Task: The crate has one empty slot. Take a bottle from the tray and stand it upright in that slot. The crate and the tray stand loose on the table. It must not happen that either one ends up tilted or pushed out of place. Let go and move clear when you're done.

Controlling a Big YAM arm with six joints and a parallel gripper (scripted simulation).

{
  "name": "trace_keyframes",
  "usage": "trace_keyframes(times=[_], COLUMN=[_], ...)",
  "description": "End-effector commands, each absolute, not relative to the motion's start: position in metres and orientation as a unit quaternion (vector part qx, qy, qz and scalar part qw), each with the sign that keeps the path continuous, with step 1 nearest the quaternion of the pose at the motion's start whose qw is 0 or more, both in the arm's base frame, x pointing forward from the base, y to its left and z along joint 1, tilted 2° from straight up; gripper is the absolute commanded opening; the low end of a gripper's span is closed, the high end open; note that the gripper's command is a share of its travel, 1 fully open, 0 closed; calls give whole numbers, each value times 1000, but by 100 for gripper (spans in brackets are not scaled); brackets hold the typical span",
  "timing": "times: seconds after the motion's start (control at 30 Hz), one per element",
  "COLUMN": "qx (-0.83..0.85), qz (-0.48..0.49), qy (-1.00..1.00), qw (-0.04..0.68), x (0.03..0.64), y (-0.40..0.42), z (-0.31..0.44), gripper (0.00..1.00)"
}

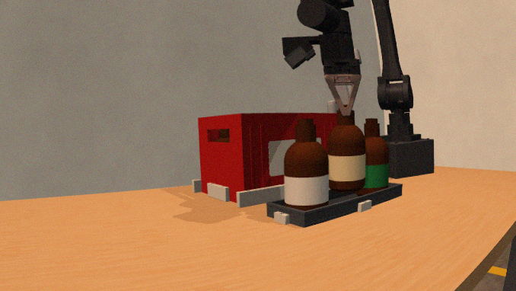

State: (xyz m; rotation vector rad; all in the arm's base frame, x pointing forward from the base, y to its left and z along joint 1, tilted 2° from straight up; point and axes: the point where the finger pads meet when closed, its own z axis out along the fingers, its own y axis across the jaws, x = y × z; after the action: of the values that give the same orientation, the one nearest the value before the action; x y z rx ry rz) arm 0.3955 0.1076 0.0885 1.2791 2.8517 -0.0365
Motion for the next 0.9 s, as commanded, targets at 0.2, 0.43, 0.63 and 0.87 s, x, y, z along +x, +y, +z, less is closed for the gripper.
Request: trace_keyframes(times=[0.2, 0.43, 0.63, 0.87], qx=[409, 409, 409, 409], qz=[22, 22, 22, 22], qy=[911, 911, 911, 911], qw=[47, 47, 47, 48], x=[427, 427, 428, 428], y=[109, 109, 110, 110], z=[134, 135, 137, 142], gripper=[0, 0, 0, 0])
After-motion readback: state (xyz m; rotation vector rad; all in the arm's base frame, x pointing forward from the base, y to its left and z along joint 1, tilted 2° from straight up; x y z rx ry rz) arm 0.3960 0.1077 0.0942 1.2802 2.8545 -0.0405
